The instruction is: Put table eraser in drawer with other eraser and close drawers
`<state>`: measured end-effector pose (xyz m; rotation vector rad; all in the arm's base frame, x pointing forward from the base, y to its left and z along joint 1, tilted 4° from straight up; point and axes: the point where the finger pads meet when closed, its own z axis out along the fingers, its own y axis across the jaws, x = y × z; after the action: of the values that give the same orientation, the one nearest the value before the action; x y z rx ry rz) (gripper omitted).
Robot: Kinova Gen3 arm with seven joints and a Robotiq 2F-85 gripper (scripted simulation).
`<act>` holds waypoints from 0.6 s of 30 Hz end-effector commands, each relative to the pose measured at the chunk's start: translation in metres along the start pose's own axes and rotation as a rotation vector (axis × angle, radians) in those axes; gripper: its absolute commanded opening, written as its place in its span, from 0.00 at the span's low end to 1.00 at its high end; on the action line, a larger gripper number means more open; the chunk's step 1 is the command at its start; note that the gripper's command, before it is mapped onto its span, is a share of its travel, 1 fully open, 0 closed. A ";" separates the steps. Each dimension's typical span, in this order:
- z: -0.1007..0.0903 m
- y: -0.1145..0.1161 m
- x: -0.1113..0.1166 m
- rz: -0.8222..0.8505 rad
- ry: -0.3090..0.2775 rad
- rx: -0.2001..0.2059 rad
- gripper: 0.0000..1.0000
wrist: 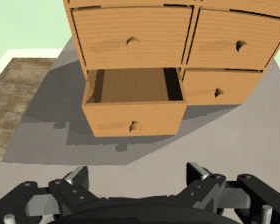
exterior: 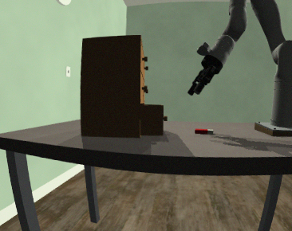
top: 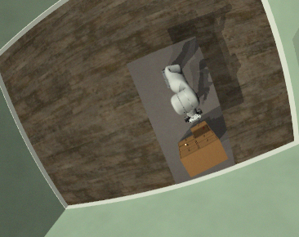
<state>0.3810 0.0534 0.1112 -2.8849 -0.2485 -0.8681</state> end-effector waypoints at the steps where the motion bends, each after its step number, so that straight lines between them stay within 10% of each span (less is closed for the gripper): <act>1: 0.001 0.000 -0.002 0.001 -0.002 0.002 1.00; 18: 0.003 -0.001 -0.002 0.001 0.008 0.003 1.00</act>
<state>0.3811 0.0544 0.1078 -2.8785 -0.2470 -0.8778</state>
